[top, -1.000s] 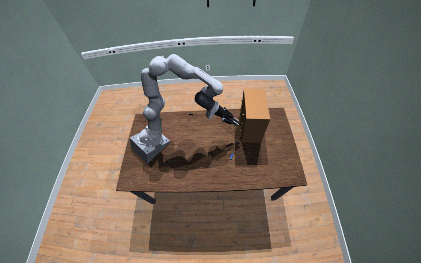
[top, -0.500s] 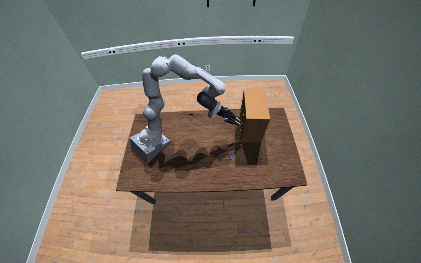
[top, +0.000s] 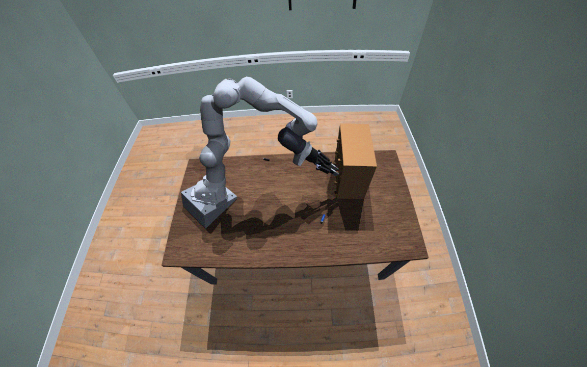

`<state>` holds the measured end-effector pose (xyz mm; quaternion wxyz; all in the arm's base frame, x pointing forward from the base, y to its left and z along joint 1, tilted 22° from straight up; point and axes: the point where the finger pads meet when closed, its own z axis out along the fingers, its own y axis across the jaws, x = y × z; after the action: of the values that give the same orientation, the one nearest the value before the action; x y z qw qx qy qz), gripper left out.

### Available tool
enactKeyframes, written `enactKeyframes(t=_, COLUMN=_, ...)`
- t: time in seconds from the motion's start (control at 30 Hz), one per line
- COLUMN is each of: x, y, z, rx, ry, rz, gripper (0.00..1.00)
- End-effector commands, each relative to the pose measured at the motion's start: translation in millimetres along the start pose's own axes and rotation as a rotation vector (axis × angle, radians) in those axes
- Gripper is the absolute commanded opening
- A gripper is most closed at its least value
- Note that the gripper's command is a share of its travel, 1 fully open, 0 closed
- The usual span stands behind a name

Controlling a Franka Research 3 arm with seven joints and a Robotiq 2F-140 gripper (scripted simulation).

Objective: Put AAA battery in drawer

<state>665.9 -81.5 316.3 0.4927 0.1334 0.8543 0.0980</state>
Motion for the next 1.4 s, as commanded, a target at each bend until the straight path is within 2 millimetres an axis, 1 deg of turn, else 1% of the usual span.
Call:
enactKeyframes(t=0.0, x=-2.0, y=-2.0, z=0.5, rx=0.005, ry=0.001, rz=0.011, gripper=0.28)
enactKeyframes(t=0.73, x=-2.1, y=-2.0, z=0.5, rx=0.005, ry=0.001, rz=0.011, gripper=0.28)
enactKeyframes(t=0.77, x=-2.1, y=-2.0, z=0.5, rx=0.005, ry=0.001, rz=0.011, gripper=0.17)
enactKeyframes(t=1.37, x=-2.1, y=-2.0, z=0.5, rx=0.005, ry=0.001, rz=0.011, gripper=0.17)
